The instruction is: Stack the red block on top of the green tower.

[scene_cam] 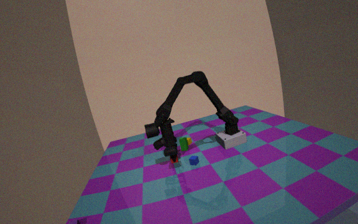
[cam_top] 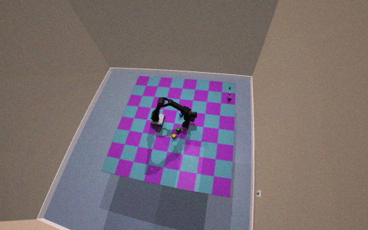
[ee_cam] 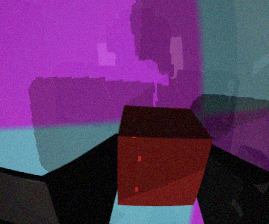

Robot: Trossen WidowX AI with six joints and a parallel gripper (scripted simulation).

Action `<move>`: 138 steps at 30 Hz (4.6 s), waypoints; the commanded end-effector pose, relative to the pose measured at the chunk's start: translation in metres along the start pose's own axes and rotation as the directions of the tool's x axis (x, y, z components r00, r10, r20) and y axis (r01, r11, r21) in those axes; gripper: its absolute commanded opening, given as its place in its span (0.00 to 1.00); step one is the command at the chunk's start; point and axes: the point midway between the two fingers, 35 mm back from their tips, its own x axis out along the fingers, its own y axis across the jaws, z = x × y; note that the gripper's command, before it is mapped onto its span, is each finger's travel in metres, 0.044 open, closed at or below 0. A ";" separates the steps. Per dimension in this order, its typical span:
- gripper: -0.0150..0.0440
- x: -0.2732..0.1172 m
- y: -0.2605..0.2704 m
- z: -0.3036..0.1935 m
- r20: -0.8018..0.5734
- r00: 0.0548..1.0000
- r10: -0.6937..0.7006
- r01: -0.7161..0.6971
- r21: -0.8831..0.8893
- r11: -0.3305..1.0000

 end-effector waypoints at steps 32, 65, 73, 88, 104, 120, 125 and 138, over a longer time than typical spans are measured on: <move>0.25 -0.120 0.000 0.000 0.002 1.000 -0.004 0.004 0.004 1.000; 0.25 -0.099 -0.121 -0.063 -0.003 1.000 -0.014 0.014 0.003 1.000; 0.25 -0.073 -0.121 -0.063 -0.003 1.000 -0.014 0.014 0.003 1.000; 0.25 -0.070 -0.121 -0.063 -0.003 1.000 -0.014 0.014 0.003 1.000; 0.34 -0.070 -0.121 -0.064 -0.005 1.000 -0.015 0.015 0.004 1.000; 1.00 -0.070 -0.121 -0.064 -0.005 1.000 -0.015 0.015 0.004 1.000; 1.00 -0.070 -0.121 -0.064 -0.005 1.000 -0.015 0.015 0.004 1.000; 1.00 -0.070 -0.121 -0.064 -0.005 1.000 -0.015 0.015 0.004 1.000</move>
